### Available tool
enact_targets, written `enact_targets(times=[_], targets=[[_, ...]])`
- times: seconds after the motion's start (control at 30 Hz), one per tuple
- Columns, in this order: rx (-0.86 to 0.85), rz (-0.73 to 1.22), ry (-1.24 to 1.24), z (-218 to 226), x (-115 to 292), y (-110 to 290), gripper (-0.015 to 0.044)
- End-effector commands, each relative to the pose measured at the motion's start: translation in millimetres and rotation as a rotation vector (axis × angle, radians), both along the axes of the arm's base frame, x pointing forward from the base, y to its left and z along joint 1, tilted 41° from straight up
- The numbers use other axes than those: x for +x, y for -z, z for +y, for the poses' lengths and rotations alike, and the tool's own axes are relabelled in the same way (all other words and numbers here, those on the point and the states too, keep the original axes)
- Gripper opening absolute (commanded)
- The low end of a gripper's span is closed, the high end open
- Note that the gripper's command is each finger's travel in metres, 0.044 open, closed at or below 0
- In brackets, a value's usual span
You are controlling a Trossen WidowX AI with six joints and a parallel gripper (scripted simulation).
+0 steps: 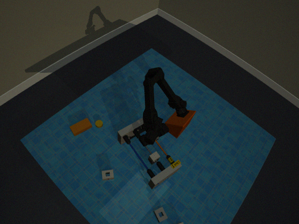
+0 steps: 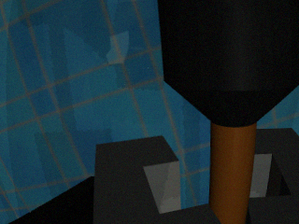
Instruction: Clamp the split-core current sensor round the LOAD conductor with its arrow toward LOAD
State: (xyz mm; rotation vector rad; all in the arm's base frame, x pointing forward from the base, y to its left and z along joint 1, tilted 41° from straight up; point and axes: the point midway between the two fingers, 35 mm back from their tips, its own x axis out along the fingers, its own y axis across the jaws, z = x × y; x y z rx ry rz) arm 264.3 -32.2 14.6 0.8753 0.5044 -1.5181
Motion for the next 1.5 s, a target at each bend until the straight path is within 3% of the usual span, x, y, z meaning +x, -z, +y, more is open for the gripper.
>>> enact_targets(times=[0.0, 1.2, 1.47], targets=[[0.001, -0.003, 0.0, 0.4, 0.6, -0.5, 0.0], [-0.015, -0.01, -0.011, 7.2, -1.4, -9.6, 0.0], [-0.015, -0.01, -0.011, 7.2, -1.4, -9.6, 0.021]])
